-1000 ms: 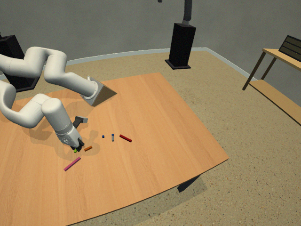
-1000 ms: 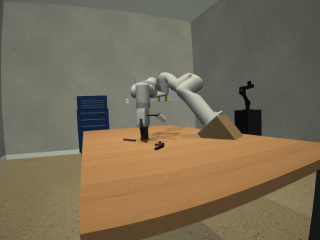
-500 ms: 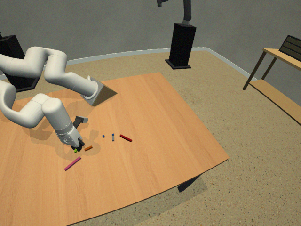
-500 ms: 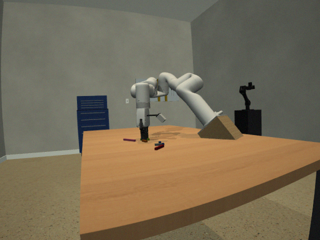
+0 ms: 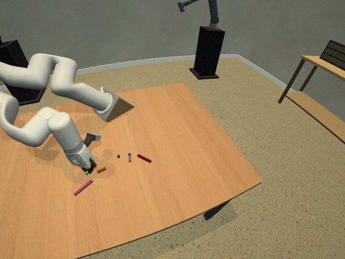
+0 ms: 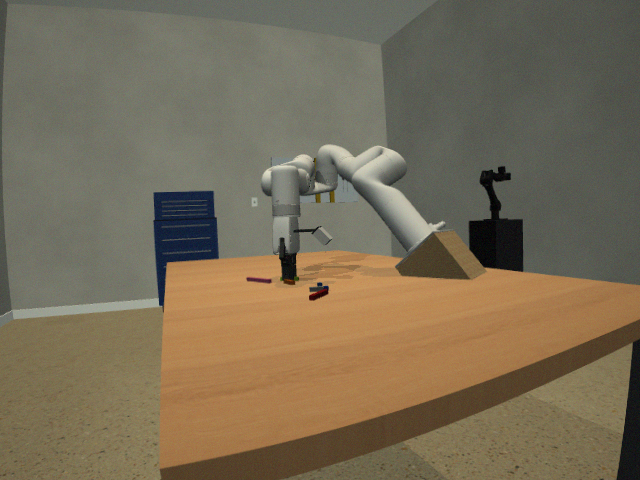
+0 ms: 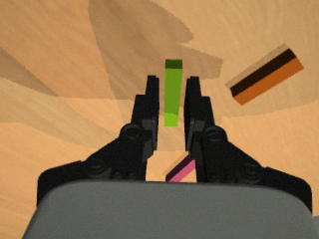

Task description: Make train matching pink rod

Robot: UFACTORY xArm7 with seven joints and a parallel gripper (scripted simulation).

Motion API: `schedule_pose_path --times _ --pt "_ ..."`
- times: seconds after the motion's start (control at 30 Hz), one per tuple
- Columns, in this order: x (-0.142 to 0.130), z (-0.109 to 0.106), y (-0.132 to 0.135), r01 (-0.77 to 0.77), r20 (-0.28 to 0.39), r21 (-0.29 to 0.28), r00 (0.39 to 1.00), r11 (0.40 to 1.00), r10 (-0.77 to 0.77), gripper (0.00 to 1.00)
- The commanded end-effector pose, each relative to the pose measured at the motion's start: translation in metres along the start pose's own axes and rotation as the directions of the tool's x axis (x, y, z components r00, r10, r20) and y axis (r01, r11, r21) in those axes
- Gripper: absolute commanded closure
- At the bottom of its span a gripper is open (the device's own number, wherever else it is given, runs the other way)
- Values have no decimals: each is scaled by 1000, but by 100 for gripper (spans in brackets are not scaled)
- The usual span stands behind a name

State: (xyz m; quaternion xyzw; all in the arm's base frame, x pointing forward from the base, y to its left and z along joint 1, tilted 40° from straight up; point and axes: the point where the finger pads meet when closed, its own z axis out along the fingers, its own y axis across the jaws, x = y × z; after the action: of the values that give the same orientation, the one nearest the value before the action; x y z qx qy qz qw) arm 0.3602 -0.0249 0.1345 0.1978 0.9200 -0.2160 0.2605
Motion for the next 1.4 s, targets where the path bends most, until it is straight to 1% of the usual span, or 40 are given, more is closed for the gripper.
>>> schedule_pose_path --times 0.0,1.13,1.27,1.37 --pt "-1 -1 1 1 2 -2 1000 1000 -1 96" --pt "-1 -1 1 1 2 -2 1000 1000 -1 96" --pt "-1 -10 1 1 2 -2 1000 1000 -1 96" --pt "0 -25 1 1 2 -2 1000 1000 -1 96"
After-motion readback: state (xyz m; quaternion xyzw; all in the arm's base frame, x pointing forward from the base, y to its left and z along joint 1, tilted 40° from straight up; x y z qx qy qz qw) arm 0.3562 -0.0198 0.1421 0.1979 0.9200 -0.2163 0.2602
